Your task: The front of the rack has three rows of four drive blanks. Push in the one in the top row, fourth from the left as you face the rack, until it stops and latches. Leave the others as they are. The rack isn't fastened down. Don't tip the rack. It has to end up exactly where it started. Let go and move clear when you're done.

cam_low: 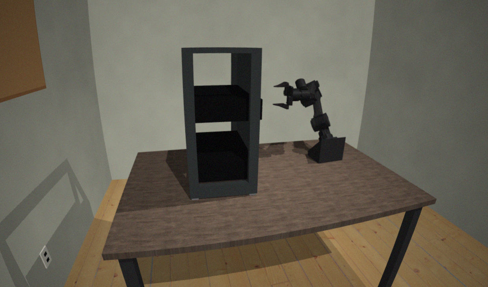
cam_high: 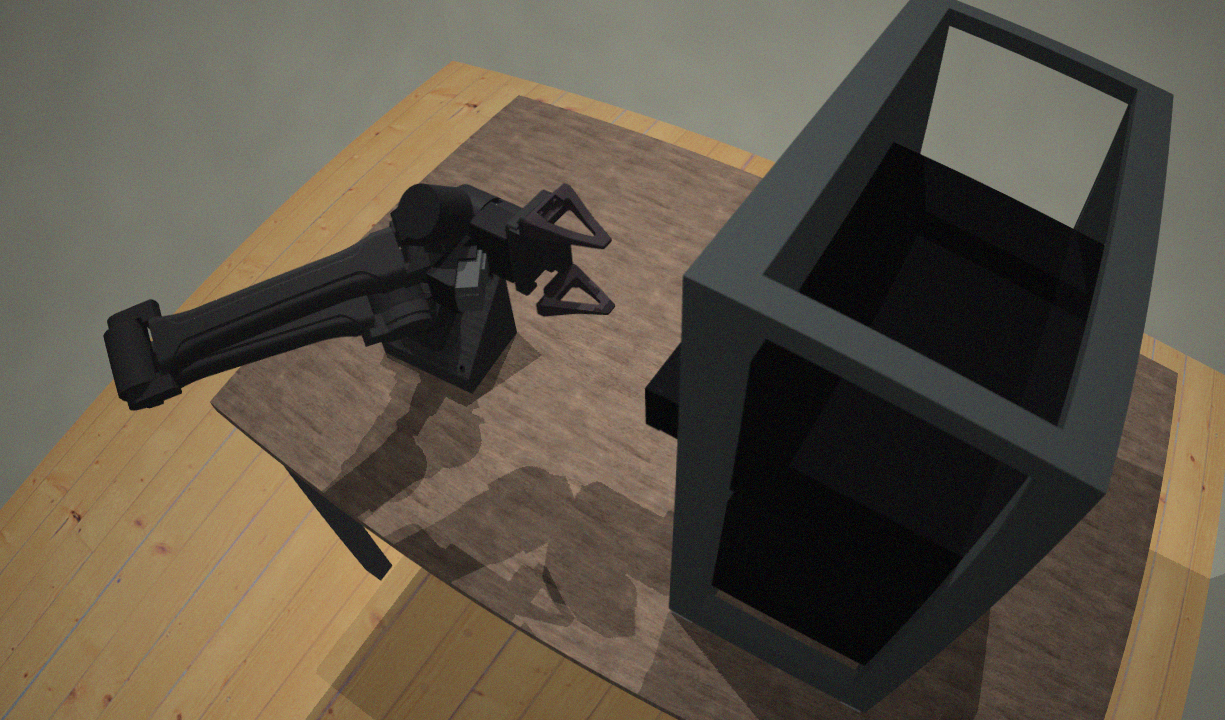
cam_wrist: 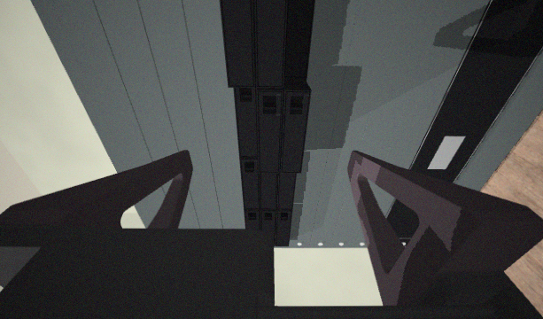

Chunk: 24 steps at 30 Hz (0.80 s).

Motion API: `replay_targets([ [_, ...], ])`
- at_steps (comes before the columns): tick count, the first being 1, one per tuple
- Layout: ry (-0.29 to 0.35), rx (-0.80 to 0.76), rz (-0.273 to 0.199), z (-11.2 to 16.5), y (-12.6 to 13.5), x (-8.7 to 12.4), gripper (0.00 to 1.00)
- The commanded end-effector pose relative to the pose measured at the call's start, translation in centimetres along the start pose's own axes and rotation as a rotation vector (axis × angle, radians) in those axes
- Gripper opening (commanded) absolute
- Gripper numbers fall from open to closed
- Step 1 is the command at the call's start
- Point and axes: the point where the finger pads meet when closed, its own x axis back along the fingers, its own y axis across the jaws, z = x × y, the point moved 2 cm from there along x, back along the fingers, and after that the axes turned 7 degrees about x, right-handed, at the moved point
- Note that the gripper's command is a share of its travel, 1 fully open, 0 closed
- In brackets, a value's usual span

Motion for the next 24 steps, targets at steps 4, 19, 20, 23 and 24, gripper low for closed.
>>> replay_targets([
  [4,-0.026,-0.054,-0.025,-1.06,2.08,-0.76,1.00],
  [19,-0.026,-0.054,-0.025,-1.06,2.08,-0.76,0.00],
  [20,-0.026,-0.054,-0.025,-1.06,2.08,-0.76,0.00],
  [23,-0.026,-0.054,-0.025,-1.06,2.08,-0.76,0.00],
  [24,-0.026,-0.054,-0.025,-1.06,2.08,-0.76,0.00],
])
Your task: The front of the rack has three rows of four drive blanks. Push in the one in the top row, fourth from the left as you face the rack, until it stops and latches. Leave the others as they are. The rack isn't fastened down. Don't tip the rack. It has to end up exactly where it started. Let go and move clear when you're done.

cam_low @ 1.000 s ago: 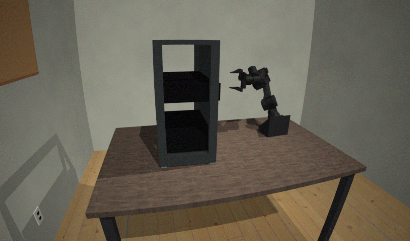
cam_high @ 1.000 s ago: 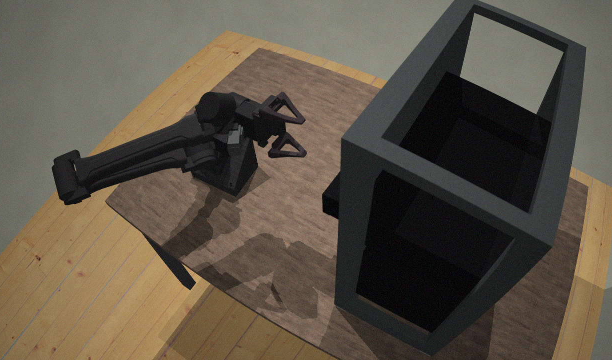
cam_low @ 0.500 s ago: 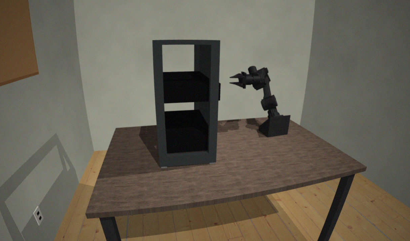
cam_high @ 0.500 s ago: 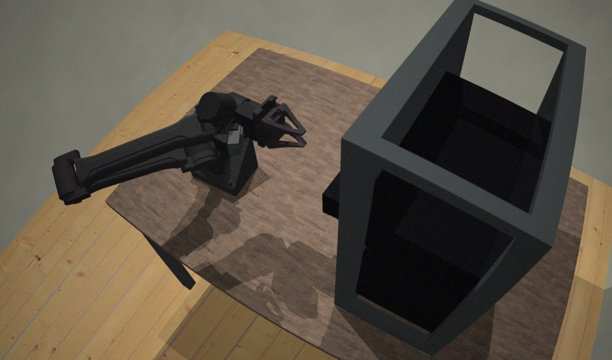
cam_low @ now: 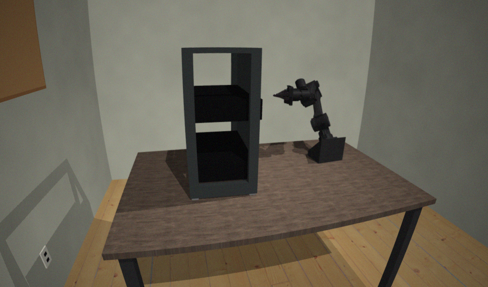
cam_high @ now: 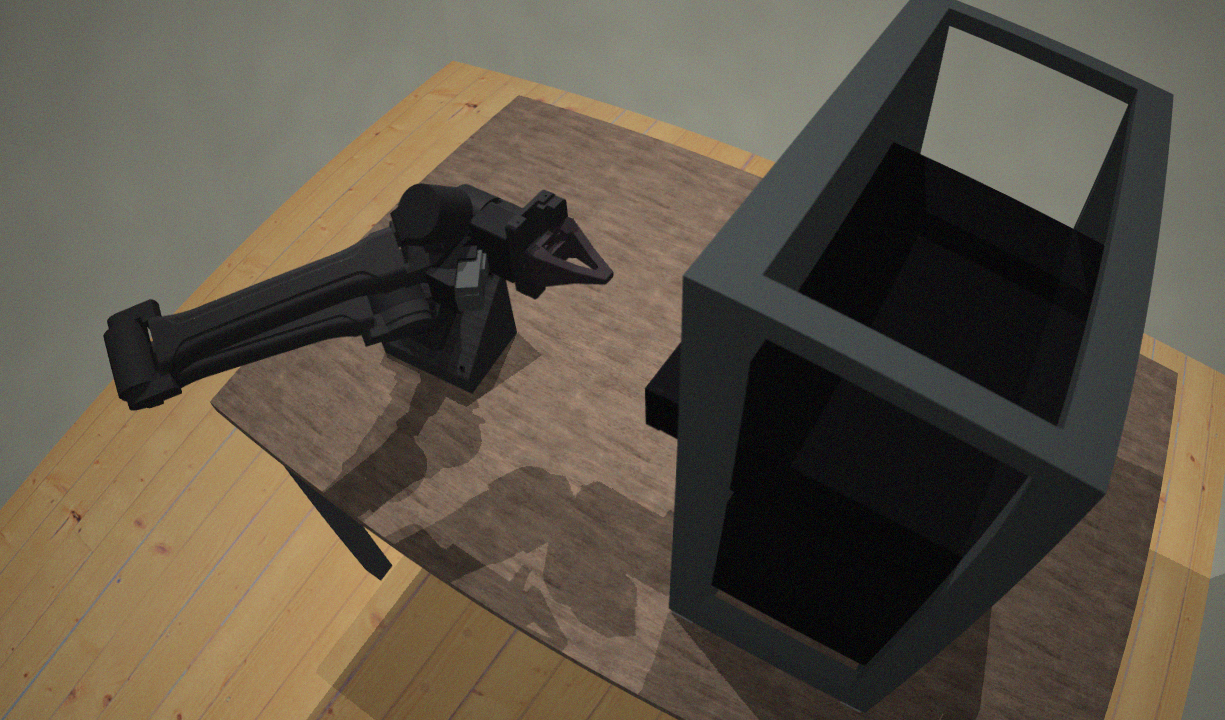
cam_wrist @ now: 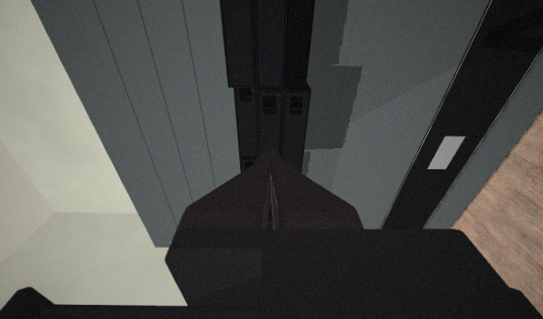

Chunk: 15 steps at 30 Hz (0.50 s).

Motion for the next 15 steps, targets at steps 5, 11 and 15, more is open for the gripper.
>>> replay_targets([
  [5,-0.026,-0.054,-0.025,-1.05,2.08,-0.76,0.00],
  [11,-0.026,-0.054,-0.025,-1.05,2.08,-0.76,0.00],
  [15,-0.027,-0.054,-0.024,-1.15,2.13,-0.82,0.00],
])
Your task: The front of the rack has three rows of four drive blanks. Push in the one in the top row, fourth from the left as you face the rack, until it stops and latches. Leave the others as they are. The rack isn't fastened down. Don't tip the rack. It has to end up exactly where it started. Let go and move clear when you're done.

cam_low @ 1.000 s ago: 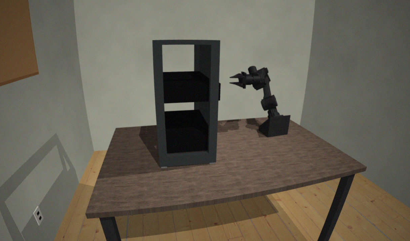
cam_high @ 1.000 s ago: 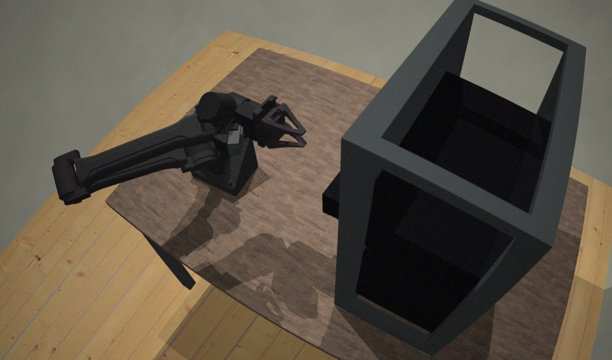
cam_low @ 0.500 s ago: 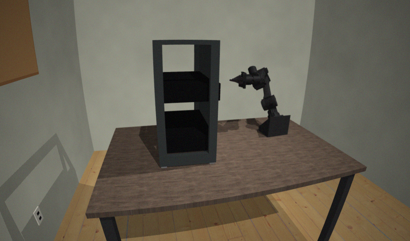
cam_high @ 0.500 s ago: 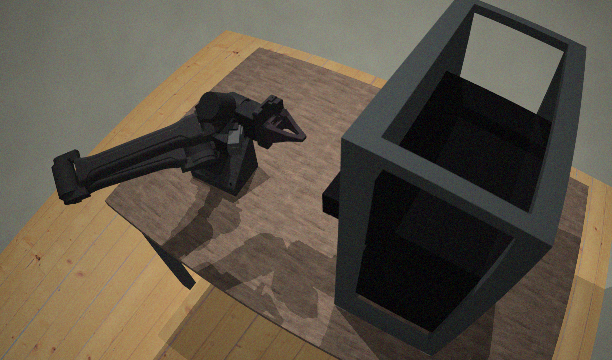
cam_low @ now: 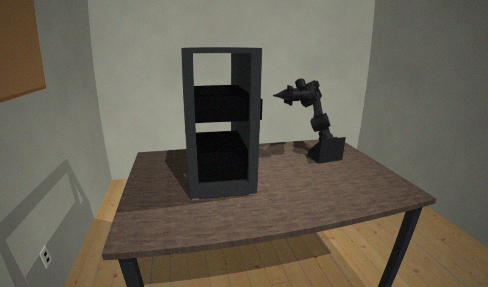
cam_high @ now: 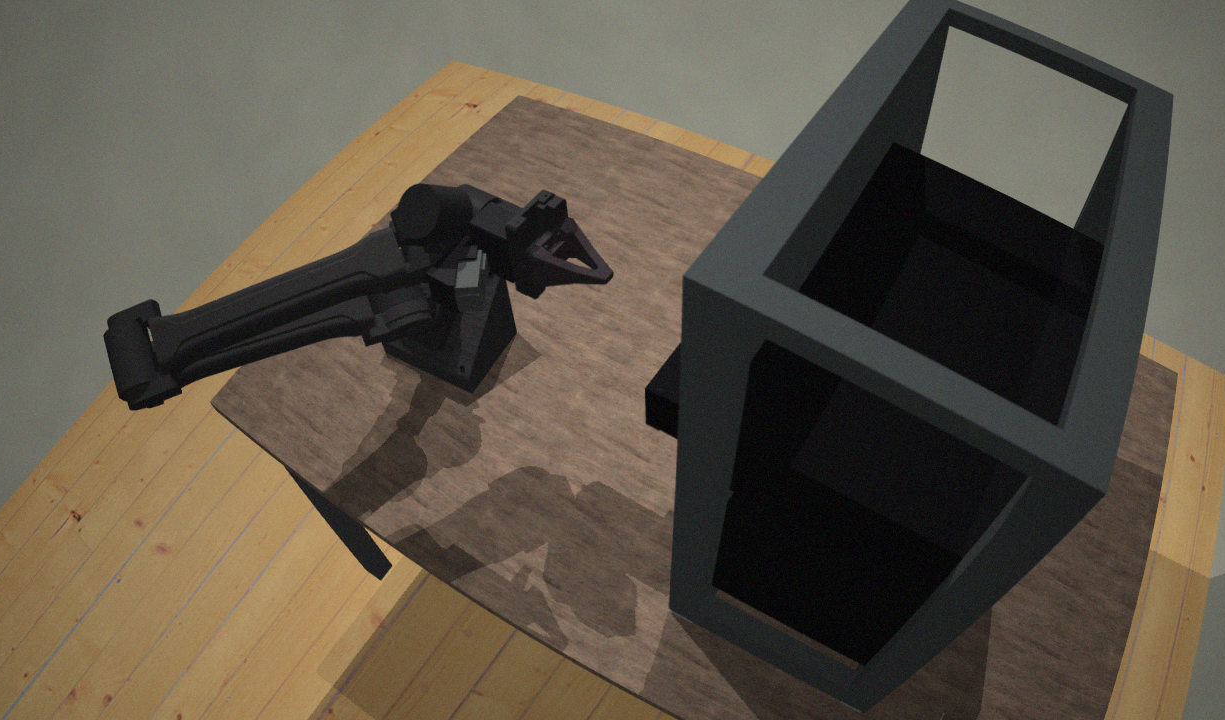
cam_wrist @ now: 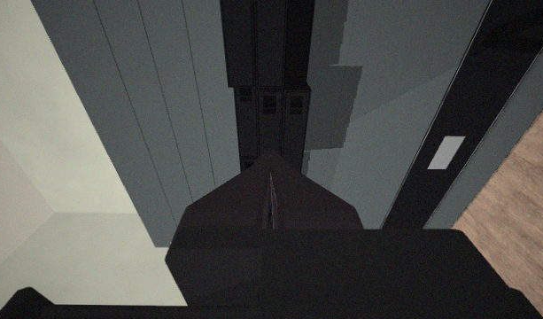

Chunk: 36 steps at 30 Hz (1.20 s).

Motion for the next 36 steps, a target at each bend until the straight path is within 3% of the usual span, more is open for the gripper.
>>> replay_targets([
  [1,-0.033,-0.055,-0.019,-1.7,2.4,-1.2,0.00],
  [11,-0.041,-0.050,-0.022,-7.9,4.0,-4.7,0.00],
  [16,-0.028,-0.036,-0.012,-7.9,3.9,-5.4,0.00],
  [17,0.025,-0.004,-0.004,-5.4,2.3,-4.3,0.00],
  [19,0.016,-0.003,0.006,-5.6,2.0,-4.6,0.00],
  [20,-0.037,-0.045,-0.019,-8.0,3.9,-5.9,0.00],
  [21,-0.046,-0.052,-0.026,-8.4,4.2,-6.5,0.00],
  [28,-0.049,-0.047,-0.028,-8.4,4.1,-11.7,0.00],
  [33,-0.032,-0.049,-0.047,-7.7,4.9,-11.5,0.00],
  [34,-0.010,-0.032,-0.027,-6.6,3.1,-10.3,0.00],
  [36,-0.025,-0.039,-0.027,-7.3,3.4,-10.7,0.00],
])
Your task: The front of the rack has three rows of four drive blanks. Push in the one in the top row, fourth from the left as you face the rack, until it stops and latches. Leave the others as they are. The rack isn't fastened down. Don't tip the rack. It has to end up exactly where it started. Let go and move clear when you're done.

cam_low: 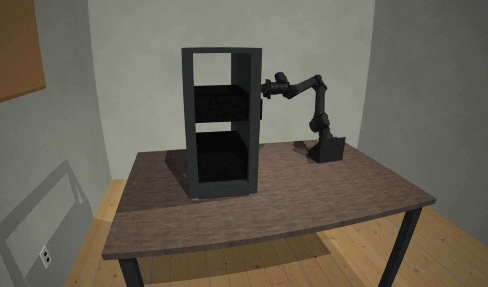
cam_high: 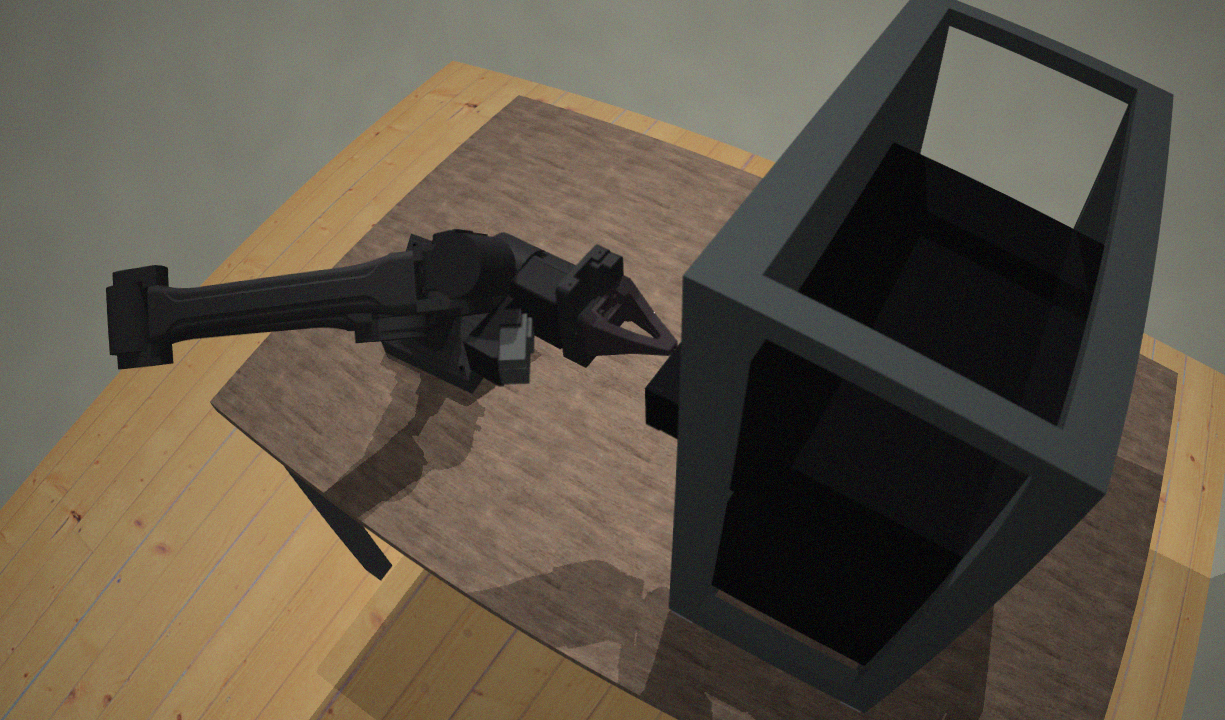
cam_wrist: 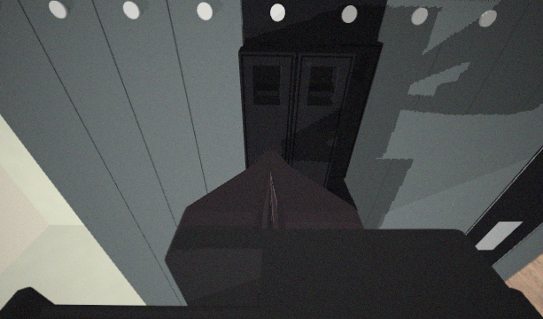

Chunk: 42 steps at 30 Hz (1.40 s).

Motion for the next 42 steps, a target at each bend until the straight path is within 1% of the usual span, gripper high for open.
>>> replay_targets([
  [1,-0.046,-0.052,-0.044,-2.1,2.3,-0.3,0.00],
  [5,-0.030,-0.041,-0.032,-1.4,2.0,-0.6,0.00],
  [9,-0.032,-0.042,-0.033,-1.5,2.1,-0.6,0.00],
  [12,-0.054,-0.050,-0.034,-2.4,2.2,-1.4,0.00],
  [14,-0.054,-0.050,-0.034,-2.4,2.2,-1.4,0.00],
  [24,-0.049,-0.043,-0.028,-2.3,1.9,-3.5,0.00],
  [37,-0.052,-0.045,-0.030,-2.4,2.0,-3.7,0.00],
  [42,-0.054,-0.046,-0.032,-2.4,1.9,-4.4,0.00],
])
